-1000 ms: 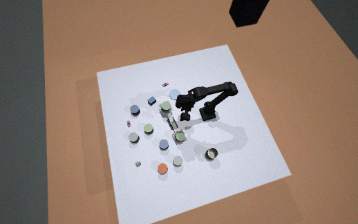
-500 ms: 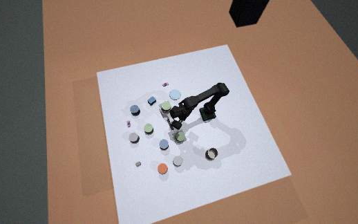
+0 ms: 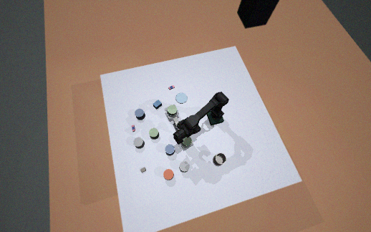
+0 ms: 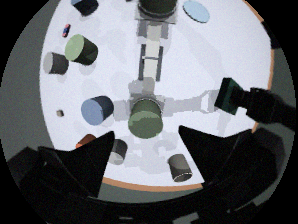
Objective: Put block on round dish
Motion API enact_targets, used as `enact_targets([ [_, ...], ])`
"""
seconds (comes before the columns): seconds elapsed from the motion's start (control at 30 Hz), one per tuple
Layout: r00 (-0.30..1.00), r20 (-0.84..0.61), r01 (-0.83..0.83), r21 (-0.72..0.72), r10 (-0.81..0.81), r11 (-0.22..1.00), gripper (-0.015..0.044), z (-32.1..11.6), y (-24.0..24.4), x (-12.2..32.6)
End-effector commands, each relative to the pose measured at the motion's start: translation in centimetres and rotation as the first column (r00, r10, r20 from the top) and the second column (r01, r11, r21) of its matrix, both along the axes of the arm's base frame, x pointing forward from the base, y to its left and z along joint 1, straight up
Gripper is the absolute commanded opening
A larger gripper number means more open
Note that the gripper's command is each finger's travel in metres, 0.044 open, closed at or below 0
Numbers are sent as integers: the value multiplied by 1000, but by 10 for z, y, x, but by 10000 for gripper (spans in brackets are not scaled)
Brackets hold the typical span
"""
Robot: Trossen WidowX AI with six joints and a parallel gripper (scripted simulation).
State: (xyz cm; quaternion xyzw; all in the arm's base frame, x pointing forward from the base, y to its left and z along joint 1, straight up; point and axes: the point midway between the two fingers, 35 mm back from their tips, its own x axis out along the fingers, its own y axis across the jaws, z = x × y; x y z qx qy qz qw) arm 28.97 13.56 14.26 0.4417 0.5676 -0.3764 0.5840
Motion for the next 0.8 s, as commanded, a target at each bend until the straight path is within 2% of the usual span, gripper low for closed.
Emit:
enact_targets([
  [0.0, 994, -41, 100, -35, -101, 994, 440, -11, 11, 1],
  [0.1, 988, -54, 142, -50, -144, 989, 440, -15, 16, 1],
  [0.77, 988, -54, 142, -50, -144, 989, 440, -44, 16, 2],
])
